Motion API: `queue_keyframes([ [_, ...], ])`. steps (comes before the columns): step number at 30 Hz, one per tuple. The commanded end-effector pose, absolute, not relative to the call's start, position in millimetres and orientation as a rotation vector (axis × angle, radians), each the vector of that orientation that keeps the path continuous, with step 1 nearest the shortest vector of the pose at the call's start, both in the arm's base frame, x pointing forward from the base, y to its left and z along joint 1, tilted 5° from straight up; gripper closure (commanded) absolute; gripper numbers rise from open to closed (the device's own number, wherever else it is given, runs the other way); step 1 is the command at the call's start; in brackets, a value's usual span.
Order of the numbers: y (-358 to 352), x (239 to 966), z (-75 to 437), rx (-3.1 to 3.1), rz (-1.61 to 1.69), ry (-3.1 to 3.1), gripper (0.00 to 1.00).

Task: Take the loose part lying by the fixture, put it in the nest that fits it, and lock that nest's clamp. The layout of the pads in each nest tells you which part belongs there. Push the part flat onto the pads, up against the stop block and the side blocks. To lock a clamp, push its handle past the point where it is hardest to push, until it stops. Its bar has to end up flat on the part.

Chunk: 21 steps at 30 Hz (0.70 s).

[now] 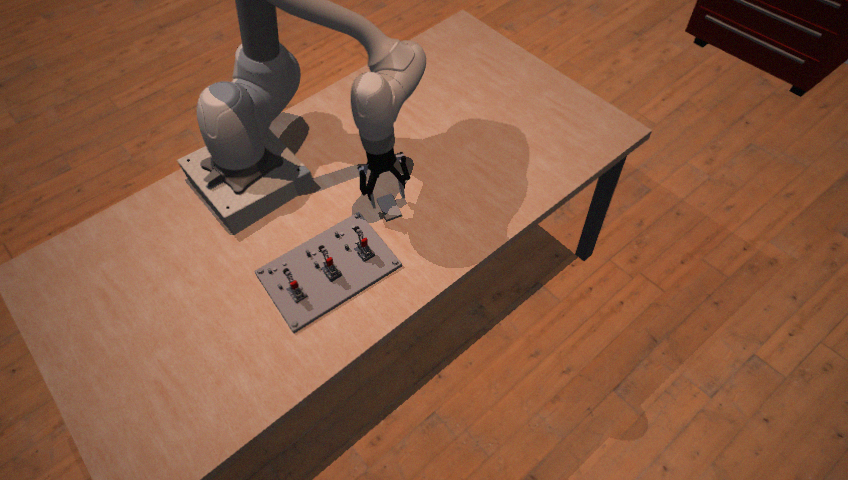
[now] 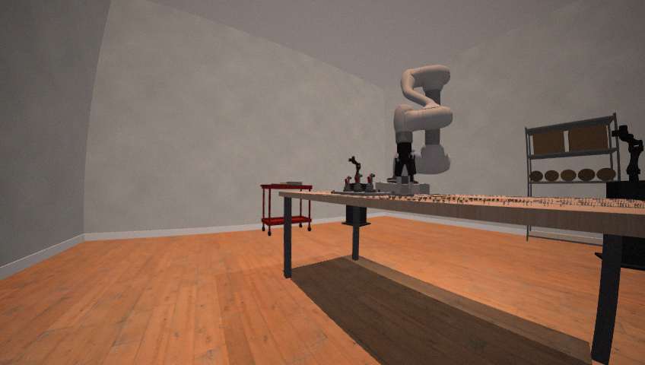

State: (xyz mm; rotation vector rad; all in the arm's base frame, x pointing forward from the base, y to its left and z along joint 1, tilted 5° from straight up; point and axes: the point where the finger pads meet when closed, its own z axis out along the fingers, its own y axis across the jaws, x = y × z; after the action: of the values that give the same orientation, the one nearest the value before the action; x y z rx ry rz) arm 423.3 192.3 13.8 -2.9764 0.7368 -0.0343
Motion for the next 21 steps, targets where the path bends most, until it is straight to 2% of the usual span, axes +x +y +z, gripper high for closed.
queue_keyframes([
  [1,192.4,423.3,13.7,-2.976,-0.034,0.737,0.38],
  [21,194.1,424.3,-11.2,-2.976,-0.034,0.737,0.38],
])
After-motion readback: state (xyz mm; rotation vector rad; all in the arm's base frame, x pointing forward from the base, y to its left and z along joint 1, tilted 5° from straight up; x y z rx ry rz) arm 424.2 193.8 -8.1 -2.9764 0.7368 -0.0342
